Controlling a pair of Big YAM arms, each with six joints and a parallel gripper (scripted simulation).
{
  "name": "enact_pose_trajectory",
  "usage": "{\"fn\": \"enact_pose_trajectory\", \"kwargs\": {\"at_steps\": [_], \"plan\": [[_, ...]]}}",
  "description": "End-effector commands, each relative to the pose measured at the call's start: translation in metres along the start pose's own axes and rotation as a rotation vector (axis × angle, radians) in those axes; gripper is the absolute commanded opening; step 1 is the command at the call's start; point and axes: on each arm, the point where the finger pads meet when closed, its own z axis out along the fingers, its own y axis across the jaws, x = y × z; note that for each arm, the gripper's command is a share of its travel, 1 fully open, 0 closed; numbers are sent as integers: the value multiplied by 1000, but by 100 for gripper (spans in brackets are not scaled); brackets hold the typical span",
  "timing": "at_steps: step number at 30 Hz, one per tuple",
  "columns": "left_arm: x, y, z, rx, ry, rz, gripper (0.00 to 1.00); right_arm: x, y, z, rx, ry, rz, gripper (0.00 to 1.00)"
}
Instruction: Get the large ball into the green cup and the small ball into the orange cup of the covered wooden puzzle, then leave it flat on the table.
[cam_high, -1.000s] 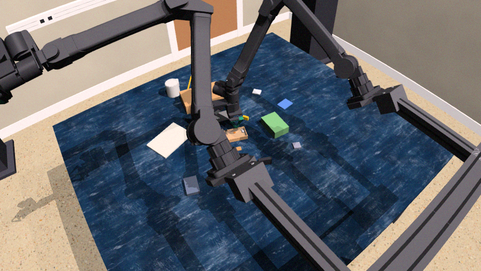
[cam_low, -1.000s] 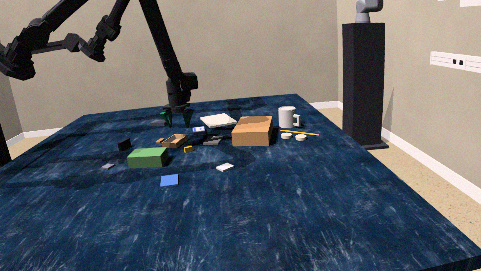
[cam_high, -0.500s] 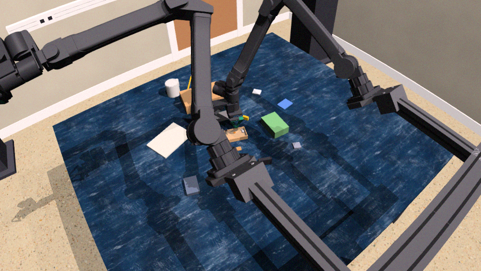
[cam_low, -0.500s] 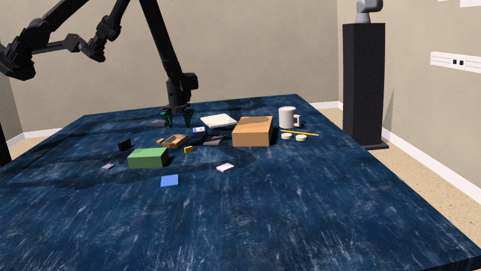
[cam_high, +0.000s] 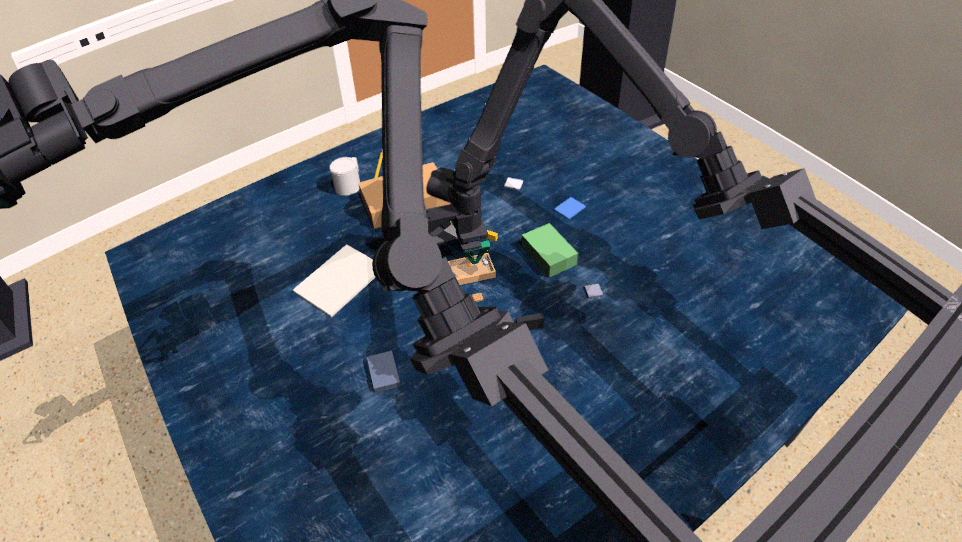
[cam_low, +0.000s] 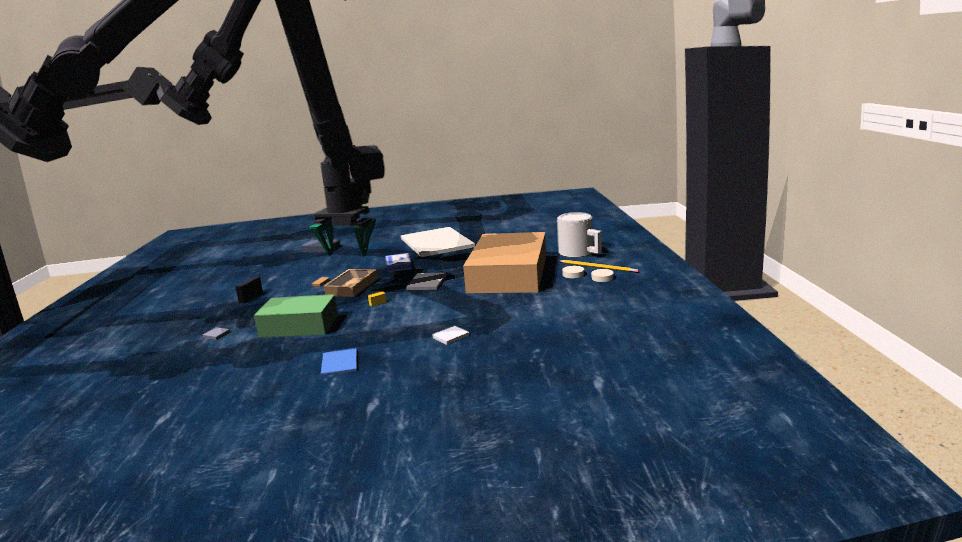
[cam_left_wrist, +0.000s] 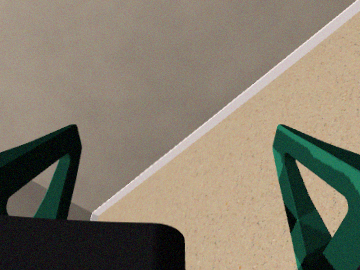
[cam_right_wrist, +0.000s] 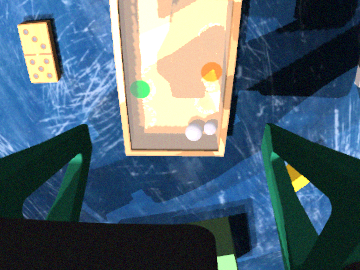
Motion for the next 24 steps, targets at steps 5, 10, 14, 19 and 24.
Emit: {"fn": "enact_pose_trajectory", "kwargs": {"at_steps": [5,10,14,19,24], "plan": [[-19,14,-5,-24,-48,-10,100,-2,0,3,7,-1,24,87],[-19,14,-5,-24,-48,-10,100,-2,-1,7,8,0,26,87],[-19,14,-5,-24,-48,-10,100,-1,-4,8,10,1,29,87],[-19,14,-5,-24,-48,-10,100,0,-8,14,15,-1,28,87],[-19,14,-5,-24,-48,-10,100,-1,-8,21,15,-3,15,87]]}}
